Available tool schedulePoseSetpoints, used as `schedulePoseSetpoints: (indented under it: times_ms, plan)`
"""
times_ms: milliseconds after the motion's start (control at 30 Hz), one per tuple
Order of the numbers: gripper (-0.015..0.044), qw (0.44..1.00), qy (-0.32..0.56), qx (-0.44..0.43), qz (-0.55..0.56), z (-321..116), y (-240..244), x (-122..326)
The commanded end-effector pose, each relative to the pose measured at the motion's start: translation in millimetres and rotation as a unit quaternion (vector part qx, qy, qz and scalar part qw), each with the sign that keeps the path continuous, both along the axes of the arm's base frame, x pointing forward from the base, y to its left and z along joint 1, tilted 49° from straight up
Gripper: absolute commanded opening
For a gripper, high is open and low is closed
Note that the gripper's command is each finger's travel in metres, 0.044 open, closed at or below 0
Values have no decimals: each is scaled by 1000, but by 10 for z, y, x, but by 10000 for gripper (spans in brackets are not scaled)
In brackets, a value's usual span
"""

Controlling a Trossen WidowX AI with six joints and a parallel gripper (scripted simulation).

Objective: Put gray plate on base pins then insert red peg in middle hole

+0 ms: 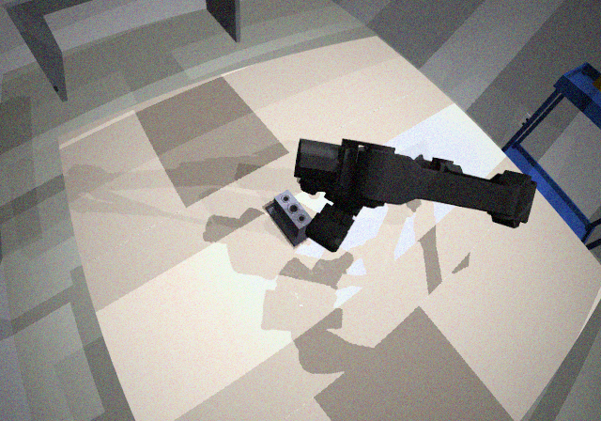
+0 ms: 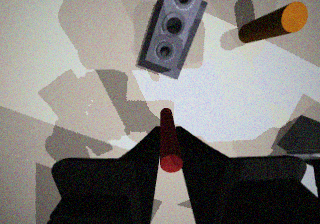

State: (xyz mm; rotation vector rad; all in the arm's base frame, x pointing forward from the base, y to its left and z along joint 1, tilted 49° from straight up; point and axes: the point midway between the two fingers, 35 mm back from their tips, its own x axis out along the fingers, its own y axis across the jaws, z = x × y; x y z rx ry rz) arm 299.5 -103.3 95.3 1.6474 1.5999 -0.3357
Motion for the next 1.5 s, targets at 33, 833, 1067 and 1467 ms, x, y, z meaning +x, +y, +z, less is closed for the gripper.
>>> schedulePoseSetpoints:
  times_ms: [33,833,1067,1467]
  plan:
    - [0,1000,-2,-2,4,-127,-133,75]
    - [0,1000,-3,3,15,-697,-579,261]
    - [0,1000,-4,4,16,-744,-623,270]
    - [0,1000,-4,4,16,-756,-637,269]
